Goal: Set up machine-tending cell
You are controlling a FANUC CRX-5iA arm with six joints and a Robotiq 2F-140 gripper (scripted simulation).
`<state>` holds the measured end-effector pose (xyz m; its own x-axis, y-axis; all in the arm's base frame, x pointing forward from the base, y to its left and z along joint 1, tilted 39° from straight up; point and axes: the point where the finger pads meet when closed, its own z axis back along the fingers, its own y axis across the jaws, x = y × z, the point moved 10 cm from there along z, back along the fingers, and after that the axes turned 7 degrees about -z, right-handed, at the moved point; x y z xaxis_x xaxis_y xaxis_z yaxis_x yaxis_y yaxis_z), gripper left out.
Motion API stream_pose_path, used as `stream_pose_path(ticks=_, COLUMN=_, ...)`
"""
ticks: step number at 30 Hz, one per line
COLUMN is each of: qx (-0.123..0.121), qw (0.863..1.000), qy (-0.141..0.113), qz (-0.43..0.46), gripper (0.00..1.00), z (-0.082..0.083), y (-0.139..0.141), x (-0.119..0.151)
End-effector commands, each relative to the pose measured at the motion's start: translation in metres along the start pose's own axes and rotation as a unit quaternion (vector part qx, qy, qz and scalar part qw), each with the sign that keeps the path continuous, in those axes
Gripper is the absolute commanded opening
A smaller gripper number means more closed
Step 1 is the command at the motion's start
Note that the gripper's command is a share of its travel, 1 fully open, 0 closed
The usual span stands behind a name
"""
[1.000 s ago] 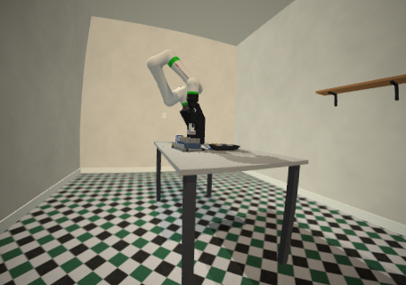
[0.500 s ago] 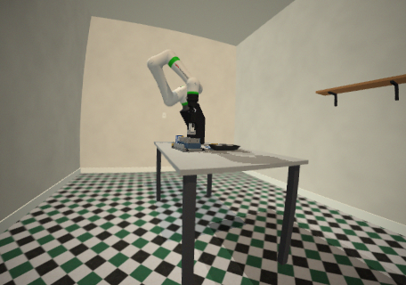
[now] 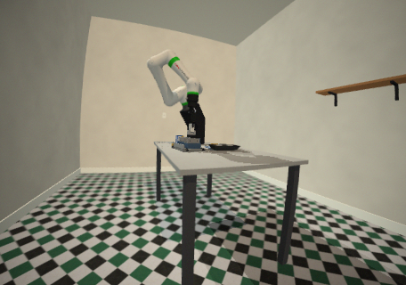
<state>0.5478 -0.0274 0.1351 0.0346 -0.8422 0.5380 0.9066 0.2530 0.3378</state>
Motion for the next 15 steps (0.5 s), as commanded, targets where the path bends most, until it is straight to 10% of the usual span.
stream_pose_path(ticks=1, qx=0.0, qw=1.0, qy=0.0, qz=0.0, gripper=0.0, z=-0.0007, y=0.0002, x=-0.0001)
stream_pose_path(ticks=15, qx=0.0, qw=1.0, qy=0.0, qz=0.0, gripper=0.0, z=-0.0082, y=0.0004, x=0.0)
